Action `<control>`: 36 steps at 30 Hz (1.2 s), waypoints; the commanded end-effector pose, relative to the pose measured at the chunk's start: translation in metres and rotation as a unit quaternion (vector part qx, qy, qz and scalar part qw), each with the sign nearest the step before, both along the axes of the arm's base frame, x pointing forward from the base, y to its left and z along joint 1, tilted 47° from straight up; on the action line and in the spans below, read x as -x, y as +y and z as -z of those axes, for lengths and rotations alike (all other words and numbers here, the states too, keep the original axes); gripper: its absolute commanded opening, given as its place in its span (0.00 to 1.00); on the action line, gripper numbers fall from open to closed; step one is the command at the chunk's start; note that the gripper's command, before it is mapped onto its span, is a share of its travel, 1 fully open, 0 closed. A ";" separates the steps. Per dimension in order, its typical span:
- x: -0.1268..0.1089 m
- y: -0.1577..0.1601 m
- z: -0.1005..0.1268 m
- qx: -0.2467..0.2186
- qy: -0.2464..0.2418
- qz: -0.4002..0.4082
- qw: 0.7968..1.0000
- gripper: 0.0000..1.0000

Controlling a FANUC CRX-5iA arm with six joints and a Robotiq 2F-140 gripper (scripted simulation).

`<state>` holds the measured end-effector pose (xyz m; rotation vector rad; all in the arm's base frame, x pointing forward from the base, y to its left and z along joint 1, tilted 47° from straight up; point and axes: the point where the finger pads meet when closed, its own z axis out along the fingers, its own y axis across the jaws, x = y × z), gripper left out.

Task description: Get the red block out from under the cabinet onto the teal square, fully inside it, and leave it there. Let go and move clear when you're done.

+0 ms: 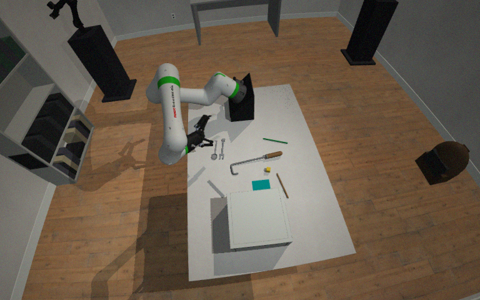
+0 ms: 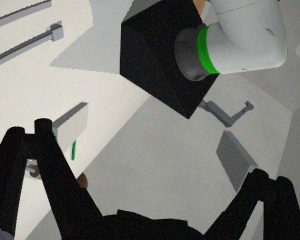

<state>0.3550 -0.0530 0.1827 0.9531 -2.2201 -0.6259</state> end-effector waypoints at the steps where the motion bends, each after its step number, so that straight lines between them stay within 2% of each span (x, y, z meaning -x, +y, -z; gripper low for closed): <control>1: 0.000 0.000 0.000 0.000 0.000 0.000 1.000 1.00; 17: 0.000 0.000 0.000 0.000 0.000 0.000 1.000 1.00; 18: 0.000 0.000 0.000 0.000 0.000 0.000 1.000 0.00; 20: -0.002 0.002 0.005 0.007 0.000 -0.005 1.000 0.00; 22: -0.008 0.009 0.019 0.027 -0.001 -0.021 0.999 0.00; 25: -0.026 0.028 0.063 0.088 -0.010 -0.075 0.993 0.00; 26: -0.034 0.038 0.082 0.114 -0.018 -0.101 0.988 0.00; 27: -0.038 0.043 0.090 0.141 -0.028 -0.132 0.981 0.00; 28: -0.042 0.048 0.100 0.141 -0.028 -0.132 0.981 0.00; 29: -0.046 0.054 0.109 0.165 -0.041 -0.164 0.972 0.00; 32: -0.059 0.072 0.138 0.194 -0.058 -0.204 0.958 0.00; 34: -0.059 0.072 0.138 0.194 -0.058 -0.204 0.958 0.00; 35: -0.072 0.092 0.165 0.217 -0.077 -0.243 0.942 0.00; 36: -0.075 0.100 0.172 0.234 -0.096 -0.279 0.926 0.00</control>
